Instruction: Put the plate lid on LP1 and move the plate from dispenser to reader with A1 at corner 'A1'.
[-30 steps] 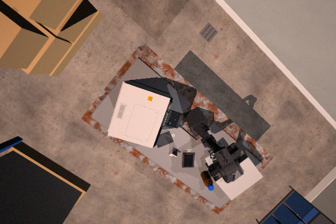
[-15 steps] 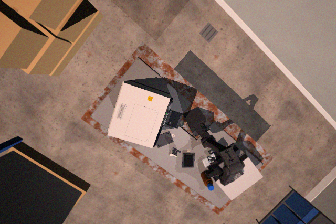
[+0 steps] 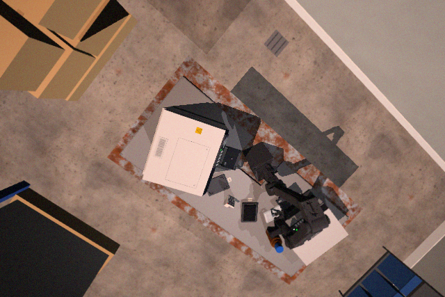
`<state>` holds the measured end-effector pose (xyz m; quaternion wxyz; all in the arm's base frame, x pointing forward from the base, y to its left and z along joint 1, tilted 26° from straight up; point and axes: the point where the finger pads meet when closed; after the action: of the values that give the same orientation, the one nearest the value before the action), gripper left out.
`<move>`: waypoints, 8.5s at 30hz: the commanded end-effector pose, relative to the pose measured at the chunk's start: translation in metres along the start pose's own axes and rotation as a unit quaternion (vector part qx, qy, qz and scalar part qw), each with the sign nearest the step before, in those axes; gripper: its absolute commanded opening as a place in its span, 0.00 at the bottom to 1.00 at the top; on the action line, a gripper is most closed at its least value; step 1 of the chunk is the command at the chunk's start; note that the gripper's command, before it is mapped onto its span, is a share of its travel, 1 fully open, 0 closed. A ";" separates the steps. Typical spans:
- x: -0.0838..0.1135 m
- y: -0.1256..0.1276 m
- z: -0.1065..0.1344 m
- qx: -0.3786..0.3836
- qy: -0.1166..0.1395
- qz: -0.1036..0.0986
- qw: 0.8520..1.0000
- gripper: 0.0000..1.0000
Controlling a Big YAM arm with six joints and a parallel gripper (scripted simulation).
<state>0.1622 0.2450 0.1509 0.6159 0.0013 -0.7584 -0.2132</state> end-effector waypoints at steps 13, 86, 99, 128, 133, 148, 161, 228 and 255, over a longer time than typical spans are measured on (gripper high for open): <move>0.006 0.016 -0.045 -0.045 -0.006 -0.004 0.999 0.86; -0.013 -0.082 -0.200 -0.235 0.001 0.039 0.971 0.86; -0.010 -0.106 -0.212 -0.305 0.009 0.050 0.951 0.86; -0.003 -0.173 -0.245 -0.374 0.013 0.053 0.926 0.86; -0.004 -0.181 -0.247 -0.397 0.015 0.057 0.916 0.86; -0.007 -0.222 -0.241 -0.454 0.028 0.072 0.888 0.86; 0.001 -0.255 -0.248 -0.499 0.026 0.078 0.863 0.86; 0.011 -0.405 -0.184 -0.751 0.062 0.099 0.650 0.86; 0.017 -0.457 -0.149 -0.831 0.070 0.076 0.546 0.86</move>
<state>0.1841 -0.2074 0.0401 0.4272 -0.5460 -0.2170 -0.6873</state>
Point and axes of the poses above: the point where the finger pads meet when closed, its own x axis back along the fingers, its own y axis across the jaws, z = x × y, and after that the axes turned 9 degrees about x, right-handed
